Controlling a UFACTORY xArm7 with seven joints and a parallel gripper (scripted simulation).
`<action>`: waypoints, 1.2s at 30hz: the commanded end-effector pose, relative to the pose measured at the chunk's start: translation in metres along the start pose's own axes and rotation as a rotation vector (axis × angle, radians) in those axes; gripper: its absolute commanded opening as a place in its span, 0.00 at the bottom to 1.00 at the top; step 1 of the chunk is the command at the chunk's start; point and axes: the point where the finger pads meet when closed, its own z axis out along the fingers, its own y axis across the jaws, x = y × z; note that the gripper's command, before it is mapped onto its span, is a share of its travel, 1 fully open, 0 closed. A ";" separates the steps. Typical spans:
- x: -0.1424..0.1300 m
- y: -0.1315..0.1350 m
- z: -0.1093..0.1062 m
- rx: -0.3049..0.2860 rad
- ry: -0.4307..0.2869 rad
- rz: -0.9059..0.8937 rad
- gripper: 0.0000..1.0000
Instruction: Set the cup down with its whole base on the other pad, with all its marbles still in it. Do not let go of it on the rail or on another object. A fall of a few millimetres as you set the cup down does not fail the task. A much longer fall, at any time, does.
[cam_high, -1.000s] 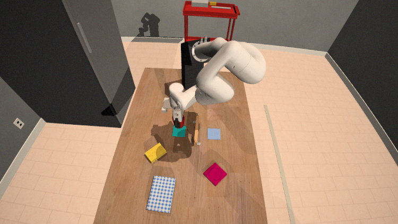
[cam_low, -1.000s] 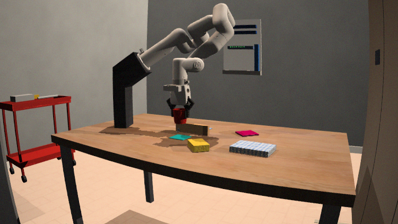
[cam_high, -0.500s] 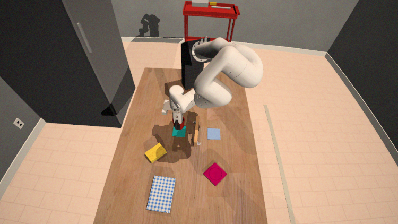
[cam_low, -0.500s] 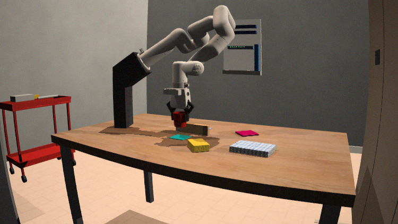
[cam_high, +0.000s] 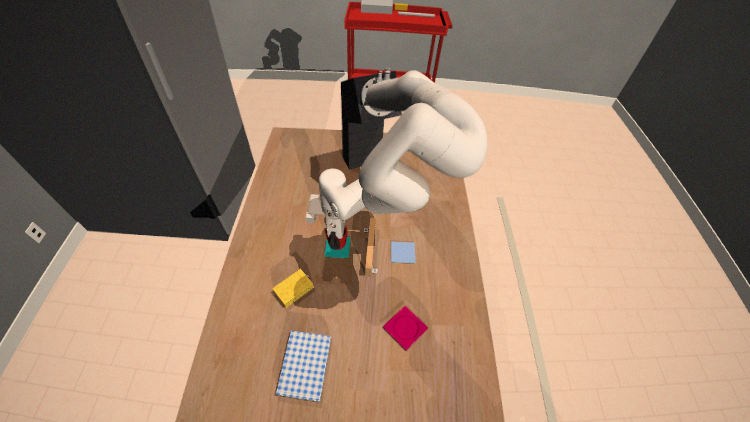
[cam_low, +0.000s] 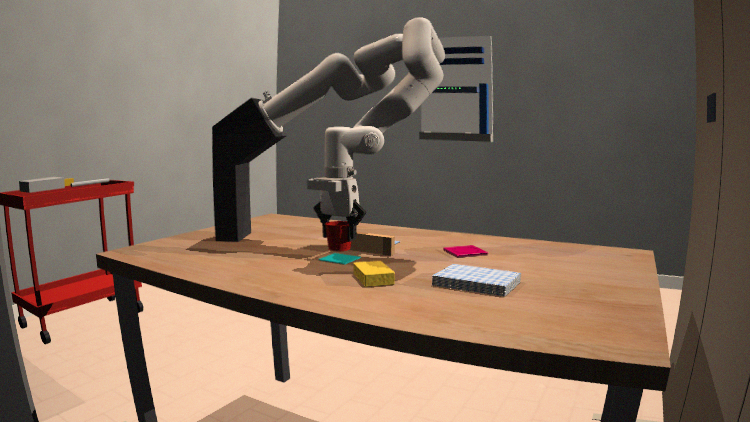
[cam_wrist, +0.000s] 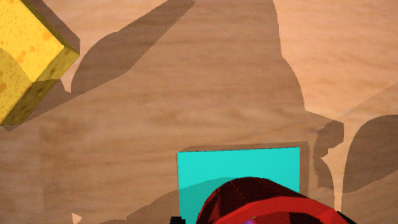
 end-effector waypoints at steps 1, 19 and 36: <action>0.001 0.000 0.006 0.001 0.002 0.000 0.85; 0.002 0.000 0.014 0.001 0.002 0.000 0.85; 0.002 0.000 0.019 0.001 0.002 0.000 0.85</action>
